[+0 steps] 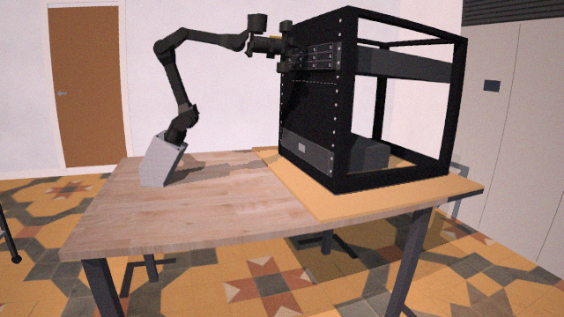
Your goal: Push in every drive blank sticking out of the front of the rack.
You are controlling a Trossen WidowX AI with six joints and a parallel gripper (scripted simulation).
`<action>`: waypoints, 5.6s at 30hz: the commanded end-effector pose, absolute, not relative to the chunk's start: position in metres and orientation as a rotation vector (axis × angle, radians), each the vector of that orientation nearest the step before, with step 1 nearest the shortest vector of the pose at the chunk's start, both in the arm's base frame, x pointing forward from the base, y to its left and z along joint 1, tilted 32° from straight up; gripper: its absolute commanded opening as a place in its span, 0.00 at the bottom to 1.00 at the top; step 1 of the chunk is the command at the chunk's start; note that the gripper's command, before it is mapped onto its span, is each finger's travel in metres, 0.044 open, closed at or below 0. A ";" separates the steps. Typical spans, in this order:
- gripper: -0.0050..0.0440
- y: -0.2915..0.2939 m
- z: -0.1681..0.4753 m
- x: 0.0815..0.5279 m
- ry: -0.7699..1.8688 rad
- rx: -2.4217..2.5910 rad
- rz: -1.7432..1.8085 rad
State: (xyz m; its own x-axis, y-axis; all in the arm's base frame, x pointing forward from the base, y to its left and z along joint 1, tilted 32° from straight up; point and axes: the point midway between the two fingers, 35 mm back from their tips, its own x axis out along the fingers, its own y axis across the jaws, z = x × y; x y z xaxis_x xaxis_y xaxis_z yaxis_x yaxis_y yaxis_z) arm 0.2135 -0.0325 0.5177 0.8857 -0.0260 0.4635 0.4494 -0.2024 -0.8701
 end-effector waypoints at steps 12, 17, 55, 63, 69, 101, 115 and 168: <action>0.00 -0.030 0.530 0.206 -0.349 -1.739 -0.474; 0.00 -0.030 0.530 0.206 -0.349 -1.739 -0.474; 0.00 -0.030 0.532 0.208 -0.349 -1.739 -0.474; 0.00 -0.030 0.533 0.210 -0.349 -1.739 -0.474; 0.00 -0.030 0.534 0.211 -0.349 -1.739 -0.474; 0.00 -0.030 0.535 0.213 -0.349 -1.739 -0.474; 0.00 -0.030 0.535 0.213 -0.349 -1.739 -0.474; 0.00 -0.030 0.538 0.218 -0.349 -1.739 -0.474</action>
State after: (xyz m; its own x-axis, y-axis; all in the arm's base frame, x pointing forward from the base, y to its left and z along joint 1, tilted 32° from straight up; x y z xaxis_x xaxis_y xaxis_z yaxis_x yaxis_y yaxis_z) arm 0.2240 -0.0327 0.5247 0.8853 -0.0275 0.4642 0.4496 -0.2046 -0.8695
